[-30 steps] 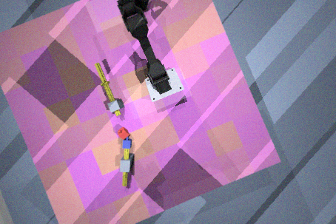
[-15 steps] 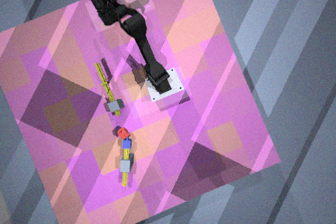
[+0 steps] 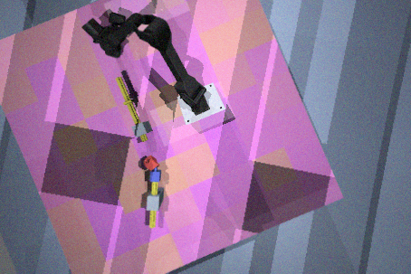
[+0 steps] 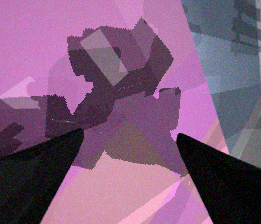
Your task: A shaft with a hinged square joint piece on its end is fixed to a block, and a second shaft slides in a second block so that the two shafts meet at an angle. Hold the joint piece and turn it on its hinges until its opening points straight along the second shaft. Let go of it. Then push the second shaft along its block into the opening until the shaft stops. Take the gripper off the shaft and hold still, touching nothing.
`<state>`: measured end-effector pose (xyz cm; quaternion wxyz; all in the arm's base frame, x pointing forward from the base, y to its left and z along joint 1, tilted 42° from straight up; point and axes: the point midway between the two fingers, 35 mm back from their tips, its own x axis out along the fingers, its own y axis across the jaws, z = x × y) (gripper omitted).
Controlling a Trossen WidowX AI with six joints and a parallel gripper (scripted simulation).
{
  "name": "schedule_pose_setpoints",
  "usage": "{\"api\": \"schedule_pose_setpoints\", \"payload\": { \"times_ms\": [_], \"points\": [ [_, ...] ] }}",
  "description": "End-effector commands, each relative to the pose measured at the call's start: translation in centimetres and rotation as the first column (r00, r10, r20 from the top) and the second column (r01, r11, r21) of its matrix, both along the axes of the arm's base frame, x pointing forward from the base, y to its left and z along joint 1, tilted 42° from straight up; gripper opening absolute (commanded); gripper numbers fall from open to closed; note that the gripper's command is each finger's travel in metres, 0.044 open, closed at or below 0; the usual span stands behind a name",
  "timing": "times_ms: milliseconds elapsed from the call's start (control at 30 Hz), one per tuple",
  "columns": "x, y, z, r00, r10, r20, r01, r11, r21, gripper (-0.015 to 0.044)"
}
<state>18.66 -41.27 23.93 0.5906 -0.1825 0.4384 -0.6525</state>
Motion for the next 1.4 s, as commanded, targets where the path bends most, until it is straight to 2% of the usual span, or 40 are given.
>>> {"api": "schedule_pose_setpoints", "payload": {
  "times_ms": [0, 367, 633, 867, 1133, 1200, 1367],
  "points": [
    [4.8, 2.5, -1.9, 0.994, 0.105, 0.021, -0.107, 0.992, 0.066, 0.044],
    [16.1, 13.8, -9.5, 0.941, 0.327, 0.086, -0.337, 0.887, 0.316, 0.044],
    [20.1, 25.6, -14.5, 0.897, 0.436, 0.07, -0.411, 0.768, 0.491, 0.044],
    [19.7, 36.7, -18.0, 0.862, 0.506, -0.009, -0.397, 0.688, 0.608, 0.044],
    [14.5, 48.3, -20.3, 0.808, 0.562, -0.18, -0.331, 0.684, 0.65, 0.044],
    [13.3, 49.9, -20.4, 0.796, 0.566, -0.213, -0.321, 0.694, 0.644, 0.044],
    [13.2, 50.1, -20.4, 0.792, 0.57, -0.22, -0.321, 0.695, 0.644, 0.044]
  ]
}}
